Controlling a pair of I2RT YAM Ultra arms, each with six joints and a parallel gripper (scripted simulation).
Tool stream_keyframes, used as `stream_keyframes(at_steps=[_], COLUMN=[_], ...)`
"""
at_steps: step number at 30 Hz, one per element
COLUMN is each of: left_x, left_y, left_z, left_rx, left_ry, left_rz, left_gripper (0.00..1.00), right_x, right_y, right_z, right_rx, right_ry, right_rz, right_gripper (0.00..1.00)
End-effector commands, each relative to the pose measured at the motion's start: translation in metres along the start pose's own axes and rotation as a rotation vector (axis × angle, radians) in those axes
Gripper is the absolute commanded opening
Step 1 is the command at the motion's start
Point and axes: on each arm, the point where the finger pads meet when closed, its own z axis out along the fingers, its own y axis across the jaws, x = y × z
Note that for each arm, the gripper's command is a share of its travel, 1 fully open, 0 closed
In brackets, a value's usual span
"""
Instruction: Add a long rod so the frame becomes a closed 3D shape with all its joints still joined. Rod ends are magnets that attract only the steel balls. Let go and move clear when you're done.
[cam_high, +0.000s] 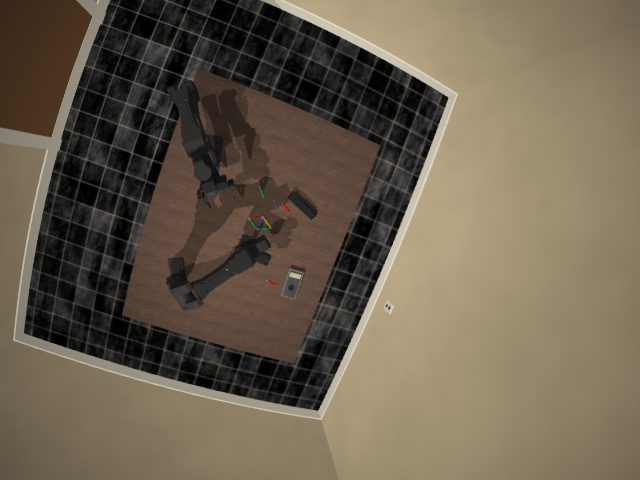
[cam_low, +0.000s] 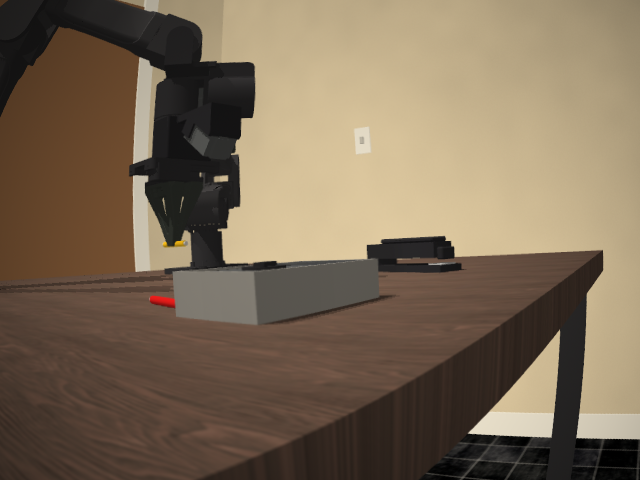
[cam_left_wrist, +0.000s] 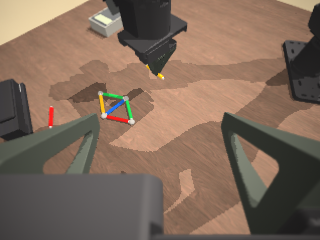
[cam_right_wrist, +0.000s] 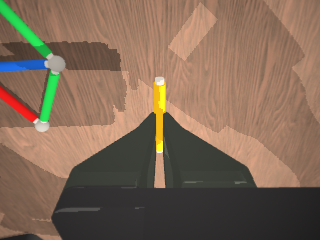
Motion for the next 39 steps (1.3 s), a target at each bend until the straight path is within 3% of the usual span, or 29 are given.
stream_keyframes(at_steps=[1, 11, 17, 29, 39], left_x=[-0.015, -0.051, -0.066, -0.075, -0.075], left_y=[0.014, 0.020, 0.020, 0.033, 0.032], left_z=[-0.037, -0.082, -0.098, -0.104, -0.106], left_rx=[-0.069, -0.120, -0.132, -0.214, -0.213], left_ry=[0.077, 0.124, 0.129, 0.102, 0.111], left_rz=[-0.033, -0.067, -0.075, -0.115, -0.115], left_gripper=[1.00, 1.00, 1.00, 1.00, 1.00], right_x=[-0.001, -0.007, -0.005, 0.001, 0.001], right_y=[0.018, 0.037, 0.035, 0.037, 0.085], right_z=[-0.010, -0.011, -0.013, -0.011, -0.013], right_rx=[-0.001, -0.014, -0.005, 0.018, 0.011], right_ry=[-0.002, -0.014, -0.013, 0.012, 0.005], right_rz=[0.017, 0.001, -0.154, -0.154, -0.165], right_gripper=[0.00, 0.00, 0.00, 0.00, 0.00])
